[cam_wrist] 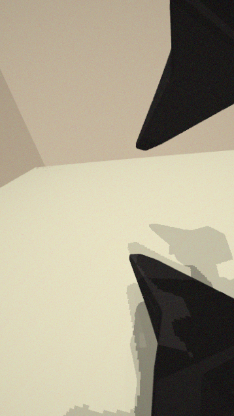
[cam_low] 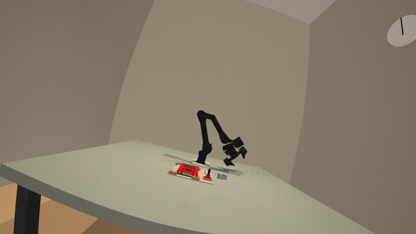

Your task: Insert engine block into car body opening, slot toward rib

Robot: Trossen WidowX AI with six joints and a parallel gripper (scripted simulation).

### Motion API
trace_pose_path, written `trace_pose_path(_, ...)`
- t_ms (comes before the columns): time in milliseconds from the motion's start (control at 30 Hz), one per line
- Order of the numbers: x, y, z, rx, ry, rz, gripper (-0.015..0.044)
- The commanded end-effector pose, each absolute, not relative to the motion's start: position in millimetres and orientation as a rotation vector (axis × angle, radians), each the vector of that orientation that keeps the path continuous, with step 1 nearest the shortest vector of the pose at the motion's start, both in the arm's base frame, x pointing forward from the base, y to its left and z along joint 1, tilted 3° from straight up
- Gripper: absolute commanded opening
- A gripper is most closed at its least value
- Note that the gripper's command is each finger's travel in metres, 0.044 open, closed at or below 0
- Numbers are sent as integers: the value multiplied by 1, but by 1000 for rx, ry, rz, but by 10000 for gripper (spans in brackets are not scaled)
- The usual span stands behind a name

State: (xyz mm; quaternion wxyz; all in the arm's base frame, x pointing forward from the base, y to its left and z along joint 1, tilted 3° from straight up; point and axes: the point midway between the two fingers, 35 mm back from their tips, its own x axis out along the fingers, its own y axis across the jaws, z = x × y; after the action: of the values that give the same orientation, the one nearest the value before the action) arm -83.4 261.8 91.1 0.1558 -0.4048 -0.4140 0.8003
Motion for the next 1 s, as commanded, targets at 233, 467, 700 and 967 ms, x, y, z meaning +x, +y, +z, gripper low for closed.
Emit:
trace_pose_path(233,-87,269,91,-1127,-654,2394,440)
trace_pose_path(467,-89,271,90,-1101,-328,2398,440)
trace_pose_path(700,-91,274,90,-1070,-12,2355,440)
trace_pose_path(967,-94,275,90,-1030,327,2255,440)
